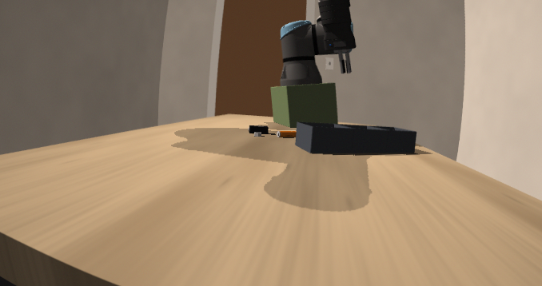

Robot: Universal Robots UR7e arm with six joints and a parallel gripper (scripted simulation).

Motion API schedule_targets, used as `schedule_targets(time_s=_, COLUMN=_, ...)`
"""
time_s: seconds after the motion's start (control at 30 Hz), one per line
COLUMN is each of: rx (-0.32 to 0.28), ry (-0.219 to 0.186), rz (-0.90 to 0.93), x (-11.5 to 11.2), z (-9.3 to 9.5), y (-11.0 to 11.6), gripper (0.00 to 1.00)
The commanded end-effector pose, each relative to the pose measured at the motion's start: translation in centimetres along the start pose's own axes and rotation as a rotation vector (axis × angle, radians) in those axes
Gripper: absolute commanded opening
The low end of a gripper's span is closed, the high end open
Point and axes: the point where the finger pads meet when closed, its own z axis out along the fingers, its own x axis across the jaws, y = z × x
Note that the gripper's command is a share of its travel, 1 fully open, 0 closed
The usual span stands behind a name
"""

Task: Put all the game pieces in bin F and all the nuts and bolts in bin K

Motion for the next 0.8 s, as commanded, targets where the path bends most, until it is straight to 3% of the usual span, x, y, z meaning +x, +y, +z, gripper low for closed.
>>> schedule_targets(time_s=0.0, rx=-0.047, ry=-0.006, rz=-0.056, x=-1.4, z=-1.0, y=1.8, gripper=0.31)
schedule_targets(time_s=0.1, rx=-0.097, ry=-0.025, rz=-0.114, x=-2.4, z=-1.8, y=3.0, gripper=0.31)
schedule_targets(time_s=0.23, rx=-0.097, ry=-0.025, rz=-0.114, x=-2.9, z=-2.1, y=3.5, gripper=0.31)
schedule_targets(time_s=0.3, rx=-0.144, ry=-0.049, rz=-0.170, x=-3.9, z=-2.9, y=4.5, gripper=0.31)
schedule_targets(time_s=0.4, rx=-0.144, ry=-0.049, rz=-0.170, x=-4.4, z=-3.3, y=5.0, gripper=0.31)
schedule_targets(time_s=0.47, rx=-0.189, ry=-0.078, rz=-0.224, x=-5.5, z=-4.1, y=6.0, gripper=0.31)
schedule_targets(time_s=0.6, rx=-0.189, ry=-0.079, rz=-0.224, x=-6.0, z=-4.5, y=6.5, gripper=0.31)
schedule_targets(time_s=0.67, rx=-0.230, ry=-0.113, rz=-0.276, x=-7.2, z=-5.3, y=7.4, gripper=0.31)
schedule_targets(time_s=0.77, rx=-0.230, ry=-0.113, rz=-0.276, x=-7.7, z=-5.7, y=7.8, gripper=0.31)
